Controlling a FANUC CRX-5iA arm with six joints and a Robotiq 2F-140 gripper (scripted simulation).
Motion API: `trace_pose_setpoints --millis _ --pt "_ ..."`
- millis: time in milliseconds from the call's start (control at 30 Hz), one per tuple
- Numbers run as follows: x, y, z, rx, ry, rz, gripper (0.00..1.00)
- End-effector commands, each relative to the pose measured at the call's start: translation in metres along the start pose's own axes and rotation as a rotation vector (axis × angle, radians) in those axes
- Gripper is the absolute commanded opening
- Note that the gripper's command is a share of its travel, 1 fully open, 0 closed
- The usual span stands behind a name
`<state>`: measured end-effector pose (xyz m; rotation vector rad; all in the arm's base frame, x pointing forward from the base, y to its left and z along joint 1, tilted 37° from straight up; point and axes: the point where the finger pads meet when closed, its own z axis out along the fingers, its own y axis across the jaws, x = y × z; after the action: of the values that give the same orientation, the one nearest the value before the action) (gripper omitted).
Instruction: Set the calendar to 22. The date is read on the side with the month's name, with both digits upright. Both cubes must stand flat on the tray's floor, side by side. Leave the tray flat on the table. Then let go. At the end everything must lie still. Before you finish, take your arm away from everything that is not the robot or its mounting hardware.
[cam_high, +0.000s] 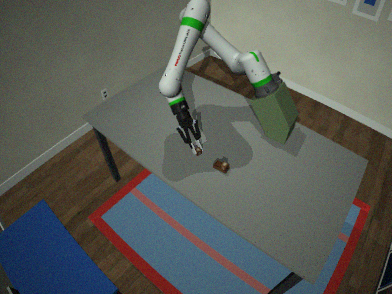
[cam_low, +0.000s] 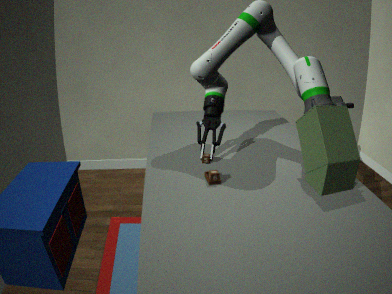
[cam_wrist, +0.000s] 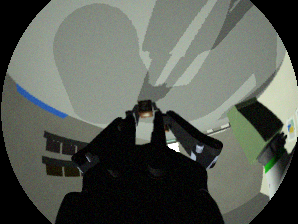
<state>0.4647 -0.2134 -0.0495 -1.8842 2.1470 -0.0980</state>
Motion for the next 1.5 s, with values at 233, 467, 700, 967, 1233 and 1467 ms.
trace_pose_setpoints --millis 233,467,700,967,1233,1467 --pt "0.0 0.0 0.0 0.0 0.0 0.0 0.29" --pt "0.0 0.0 0.0 0.0 0.0 0.0 0.41" --pt "0.0 0.0 0.0 0.0 0.0 0.0 0.41" --pt "0.0 0.0 0.0 0.0 0.0 0.0 0.41" --pt "-0.005 0.0 -0.005 0.0 0.0 0.0 0.41" --pt "-0.019 0.0 -0.019 0.0 0.0 0.0 0.41"
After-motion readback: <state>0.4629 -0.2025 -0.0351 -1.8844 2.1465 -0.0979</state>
